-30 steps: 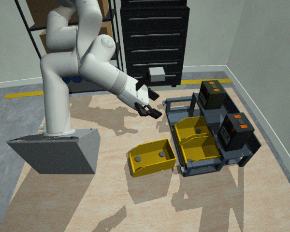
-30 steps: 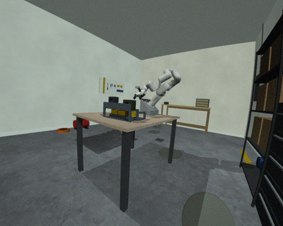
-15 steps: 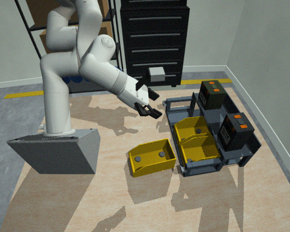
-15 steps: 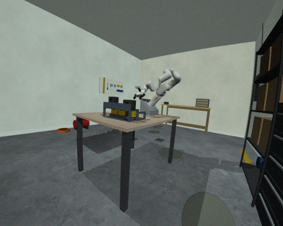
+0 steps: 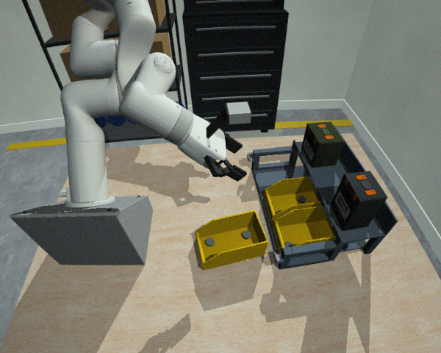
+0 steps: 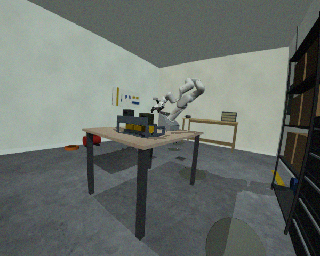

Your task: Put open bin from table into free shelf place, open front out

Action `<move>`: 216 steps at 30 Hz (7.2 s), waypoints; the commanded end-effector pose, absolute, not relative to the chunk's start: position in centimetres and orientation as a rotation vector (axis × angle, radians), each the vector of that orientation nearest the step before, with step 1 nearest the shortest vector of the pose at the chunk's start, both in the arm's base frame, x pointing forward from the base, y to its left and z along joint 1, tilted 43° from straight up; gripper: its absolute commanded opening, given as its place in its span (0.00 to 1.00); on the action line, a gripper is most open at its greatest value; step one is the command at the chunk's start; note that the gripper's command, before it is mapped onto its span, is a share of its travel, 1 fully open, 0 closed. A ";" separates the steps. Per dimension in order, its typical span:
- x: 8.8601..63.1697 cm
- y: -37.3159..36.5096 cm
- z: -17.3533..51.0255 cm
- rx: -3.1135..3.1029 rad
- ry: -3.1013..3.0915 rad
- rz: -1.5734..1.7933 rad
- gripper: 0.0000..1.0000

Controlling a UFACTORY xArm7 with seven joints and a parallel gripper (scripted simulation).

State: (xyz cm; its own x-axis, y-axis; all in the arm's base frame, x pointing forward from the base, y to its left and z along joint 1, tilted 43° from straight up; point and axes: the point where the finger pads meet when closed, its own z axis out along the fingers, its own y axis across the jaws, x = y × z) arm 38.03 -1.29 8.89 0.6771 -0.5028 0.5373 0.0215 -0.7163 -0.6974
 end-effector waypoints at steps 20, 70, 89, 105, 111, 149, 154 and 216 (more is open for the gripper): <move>38.0 -1.0 8.8 -2.142 0.392 -1.069 1.00; 38.1 -1.2 8.9 -2.167 0.381 -1.027 1.00; 38.0 -0.6 8.7 -2.115 0.403 -1.115 1.00; 38.0 -0.8 8.8 -2.141 0.392 -1.072 1.00; 37.8 0.0 8.4 -2.060 0.424 -1.200 1.00; 37.7 0.2 8.3 -2.060 0.424 -1.200 1.00; 37.7 0.2 8.3 -2.060 0.424 -1.200 1.00; 37.6 0.5 8.1 -2.060 0.424 -1.200 1.00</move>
State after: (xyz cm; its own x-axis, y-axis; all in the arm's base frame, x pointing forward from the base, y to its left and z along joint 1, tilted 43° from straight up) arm 38.08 -1.26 8.93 0.6701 -0.5052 0.5438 0.0252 -0.7167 -0.6969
